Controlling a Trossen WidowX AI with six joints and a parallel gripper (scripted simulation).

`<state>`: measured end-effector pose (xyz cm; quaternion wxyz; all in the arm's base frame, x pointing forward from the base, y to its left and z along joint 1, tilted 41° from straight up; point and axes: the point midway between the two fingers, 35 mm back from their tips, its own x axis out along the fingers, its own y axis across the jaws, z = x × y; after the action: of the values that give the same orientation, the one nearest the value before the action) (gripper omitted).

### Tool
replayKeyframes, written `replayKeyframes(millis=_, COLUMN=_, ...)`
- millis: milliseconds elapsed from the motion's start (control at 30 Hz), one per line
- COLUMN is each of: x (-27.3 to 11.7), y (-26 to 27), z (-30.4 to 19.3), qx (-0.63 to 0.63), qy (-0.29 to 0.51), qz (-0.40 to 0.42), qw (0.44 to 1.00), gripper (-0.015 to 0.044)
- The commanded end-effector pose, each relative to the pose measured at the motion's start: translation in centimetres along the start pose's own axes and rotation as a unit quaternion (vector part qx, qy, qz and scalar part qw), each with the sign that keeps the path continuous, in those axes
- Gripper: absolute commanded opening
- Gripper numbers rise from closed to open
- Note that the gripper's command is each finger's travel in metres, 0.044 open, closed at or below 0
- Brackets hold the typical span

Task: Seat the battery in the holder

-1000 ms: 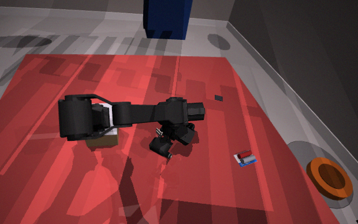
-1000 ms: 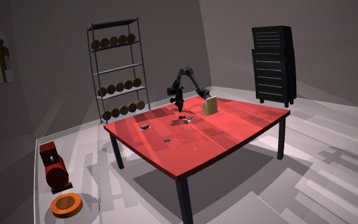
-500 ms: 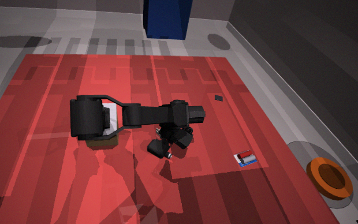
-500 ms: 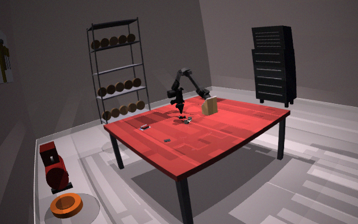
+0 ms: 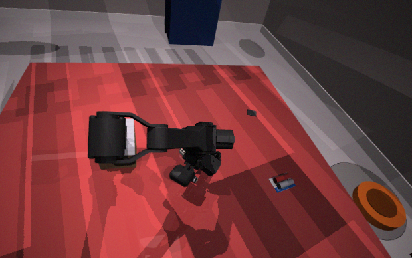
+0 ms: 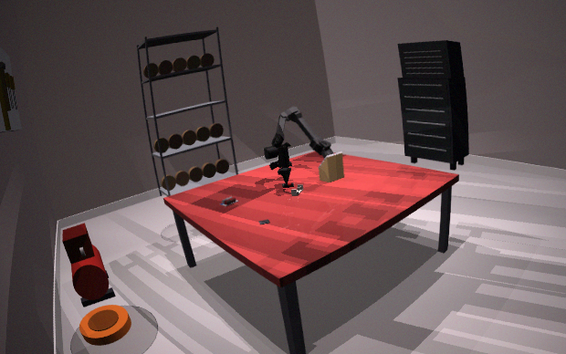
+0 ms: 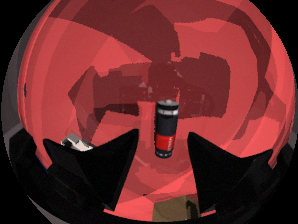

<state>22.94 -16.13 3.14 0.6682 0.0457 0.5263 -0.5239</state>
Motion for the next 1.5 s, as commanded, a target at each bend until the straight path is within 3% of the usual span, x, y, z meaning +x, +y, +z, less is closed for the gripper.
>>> replayKeyframes(millis=0, x=1.0, y=-0.2, z=-0.4, qx=-0.006, qy=0.004, qz=-0.005, qw=1.000, gripper=0.0230)
replayKeyframes(millis=333, x=2.4, y=-0.3, z=-0.4, qx=-0.006, qy=0.003, qz=-0.006, qw=1.000, gripper=0.0230)
replayKeyframes(millis=500, x=2.4, y=-0.3, z=-0.4, qx=-0.006, qy=0.003, qz=-0.006, qw=1.000, gripper=0.0099)
replayKeyframes(millis=667, x=2.4, y=-0.3, z=-0.4, qx=-0.006, qy=0.003, qz=-0.006, qw=1.000, gripper=0.0067)
replayKeyframes(millis=867, x=2.2, y=-0.3, z=-0.4, qx=-0.006, qy=0.003, qz=-0.006, qw=1.000, gripper=0.0067)
replayKeyframes(millis=1100, x=-2.5, y=-0.2, z=-0.4, qx=-0.006, qy=0.004, qz=-0.005, qw=1.000, gripper=0.0067)
replayKeyframes(millis=1267, x=-2.7, y=-0.1, z=-0.4, qx=-0.012, qy=0.004, qz=-0.005, qw=1.000, gripper=0.0067)
replayKeyframes(millis=1467, x=-3.5, y=4.0, z=-1.6, qx=-0.206, qy=0.007, qz=0.005, qw=0.979, gripper=0.0067)
